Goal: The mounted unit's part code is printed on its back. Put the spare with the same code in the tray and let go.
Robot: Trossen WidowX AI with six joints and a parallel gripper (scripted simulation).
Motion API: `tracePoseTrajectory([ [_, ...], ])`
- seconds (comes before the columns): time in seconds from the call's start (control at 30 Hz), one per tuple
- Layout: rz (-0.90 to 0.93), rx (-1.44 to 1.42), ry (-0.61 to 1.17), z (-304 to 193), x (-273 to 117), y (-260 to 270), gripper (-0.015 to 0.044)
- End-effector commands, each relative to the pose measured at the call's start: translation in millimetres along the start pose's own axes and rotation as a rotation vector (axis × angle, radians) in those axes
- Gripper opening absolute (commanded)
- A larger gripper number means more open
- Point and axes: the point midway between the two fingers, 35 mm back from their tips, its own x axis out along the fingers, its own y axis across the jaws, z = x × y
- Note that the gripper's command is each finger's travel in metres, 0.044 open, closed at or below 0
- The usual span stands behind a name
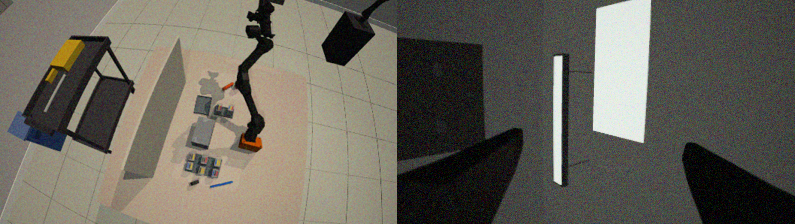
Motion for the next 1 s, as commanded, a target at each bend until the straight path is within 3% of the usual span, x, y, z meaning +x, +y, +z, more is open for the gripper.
tracePoseTrajectory([
  [0.0,0.000,0.000,0.000,0.0,0.0,0.0,0.0426],
  [0.3,0.005,0.051,0.019,-9.4,-2.8,-1.2,0.0440],
  [0.53,-0.001,0.295,0.200,-78.4,-15.7,8.0,0.0440],
  [0.97,0.090,0.795,0.590,-178.6,-62.0,112.5,0.0440],
])
